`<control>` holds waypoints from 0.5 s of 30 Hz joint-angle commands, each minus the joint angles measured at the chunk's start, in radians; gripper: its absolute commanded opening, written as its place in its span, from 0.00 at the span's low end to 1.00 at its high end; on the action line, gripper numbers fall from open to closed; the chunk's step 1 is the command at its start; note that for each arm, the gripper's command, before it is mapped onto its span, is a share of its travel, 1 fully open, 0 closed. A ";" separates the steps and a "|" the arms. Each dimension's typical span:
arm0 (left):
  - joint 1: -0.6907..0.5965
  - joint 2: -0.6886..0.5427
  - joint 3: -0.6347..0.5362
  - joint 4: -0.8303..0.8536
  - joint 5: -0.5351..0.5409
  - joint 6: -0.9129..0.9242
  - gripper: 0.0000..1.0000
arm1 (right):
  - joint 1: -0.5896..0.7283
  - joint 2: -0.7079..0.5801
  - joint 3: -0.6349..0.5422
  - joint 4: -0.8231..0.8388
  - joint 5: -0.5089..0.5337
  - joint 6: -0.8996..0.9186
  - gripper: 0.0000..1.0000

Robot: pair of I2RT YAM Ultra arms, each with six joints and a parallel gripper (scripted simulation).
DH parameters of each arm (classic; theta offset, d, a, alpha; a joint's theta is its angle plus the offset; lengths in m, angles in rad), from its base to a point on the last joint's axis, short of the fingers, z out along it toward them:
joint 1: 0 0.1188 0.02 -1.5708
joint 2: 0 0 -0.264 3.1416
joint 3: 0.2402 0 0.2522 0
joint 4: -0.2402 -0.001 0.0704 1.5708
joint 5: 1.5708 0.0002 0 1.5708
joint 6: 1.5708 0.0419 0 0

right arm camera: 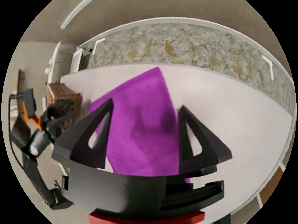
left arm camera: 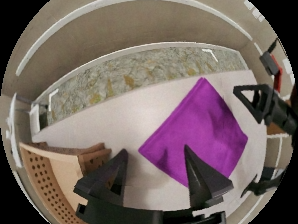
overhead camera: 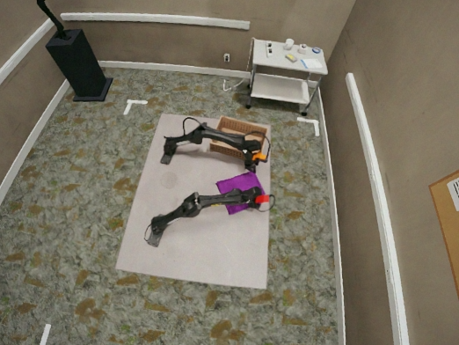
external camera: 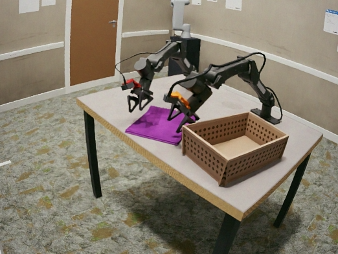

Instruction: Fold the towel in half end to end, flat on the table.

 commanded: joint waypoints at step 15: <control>0.019 -0.279 -0.217 -0.043 0.018 0.014 0.78 | -0.005 -0.280 -0.215 -0.045 -0.009 -0.011 0.84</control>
